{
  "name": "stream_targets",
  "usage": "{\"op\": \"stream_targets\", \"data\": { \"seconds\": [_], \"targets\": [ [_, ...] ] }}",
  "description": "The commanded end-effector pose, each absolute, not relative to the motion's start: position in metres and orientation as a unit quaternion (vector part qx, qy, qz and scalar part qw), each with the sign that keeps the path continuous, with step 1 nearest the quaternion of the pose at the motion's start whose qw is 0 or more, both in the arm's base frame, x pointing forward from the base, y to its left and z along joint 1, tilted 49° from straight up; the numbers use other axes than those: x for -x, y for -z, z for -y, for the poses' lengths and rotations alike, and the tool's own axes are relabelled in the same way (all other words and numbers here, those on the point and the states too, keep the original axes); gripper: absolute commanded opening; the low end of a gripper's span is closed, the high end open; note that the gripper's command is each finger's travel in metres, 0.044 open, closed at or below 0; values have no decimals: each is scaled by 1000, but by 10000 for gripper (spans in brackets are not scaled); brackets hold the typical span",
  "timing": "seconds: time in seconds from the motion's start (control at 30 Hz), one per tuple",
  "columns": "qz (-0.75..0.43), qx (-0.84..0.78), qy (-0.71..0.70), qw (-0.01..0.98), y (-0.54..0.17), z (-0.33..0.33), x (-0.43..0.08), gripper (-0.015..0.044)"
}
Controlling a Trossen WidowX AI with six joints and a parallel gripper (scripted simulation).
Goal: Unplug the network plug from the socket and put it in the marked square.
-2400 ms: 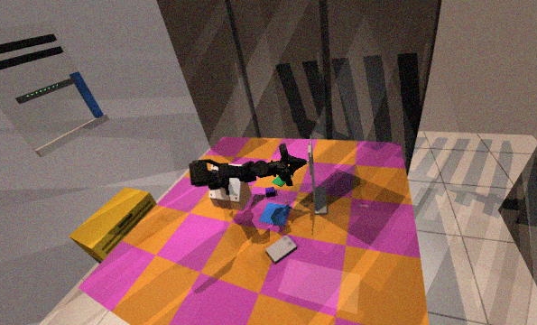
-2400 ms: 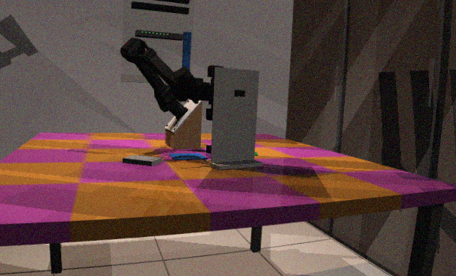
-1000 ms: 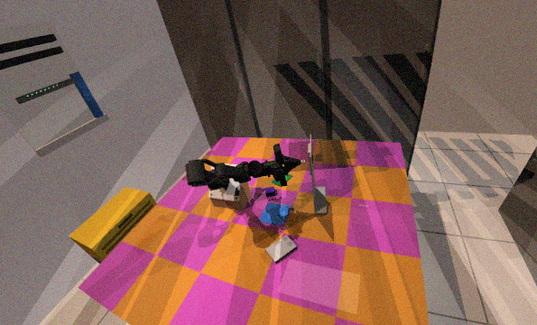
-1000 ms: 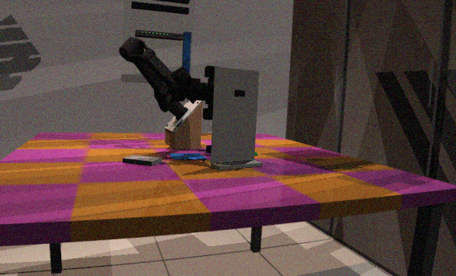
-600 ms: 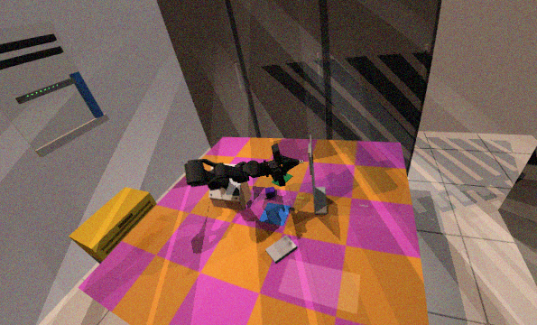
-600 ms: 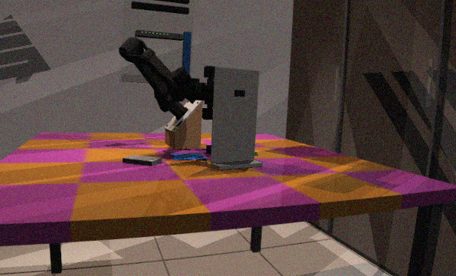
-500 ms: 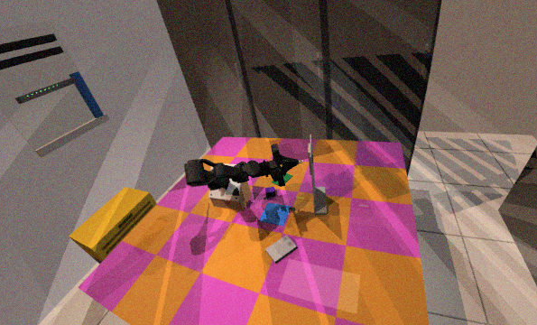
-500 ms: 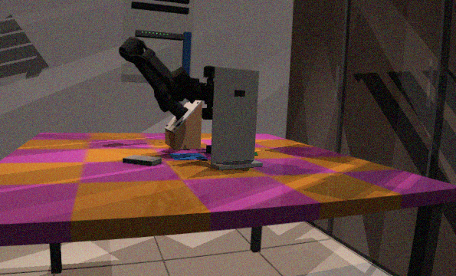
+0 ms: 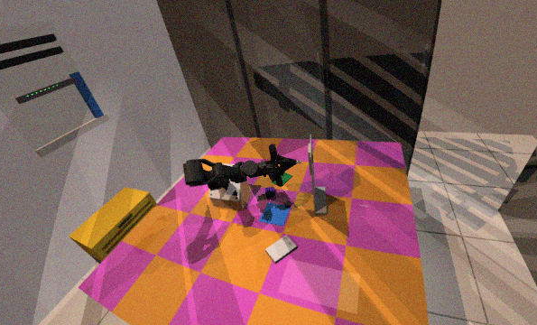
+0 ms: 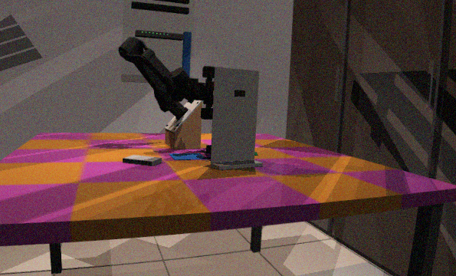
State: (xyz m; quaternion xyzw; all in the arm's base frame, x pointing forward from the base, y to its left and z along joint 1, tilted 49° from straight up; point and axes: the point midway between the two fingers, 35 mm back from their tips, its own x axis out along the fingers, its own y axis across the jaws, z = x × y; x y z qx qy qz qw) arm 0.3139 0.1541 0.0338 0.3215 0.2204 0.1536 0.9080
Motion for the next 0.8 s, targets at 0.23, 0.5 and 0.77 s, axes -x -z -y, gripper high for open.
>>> {"op": "stream_targets", "data": {
  "seconds": [0.23,0.5,0.77],
  "targets": [
    [-220,-324,-152,908,-35,-152,-306,0],
    [-220,-324,-152,908,-35,-151,-302,0],
    [-220,-324,-152,908,-35,-150,-297,0]
  ]
}}
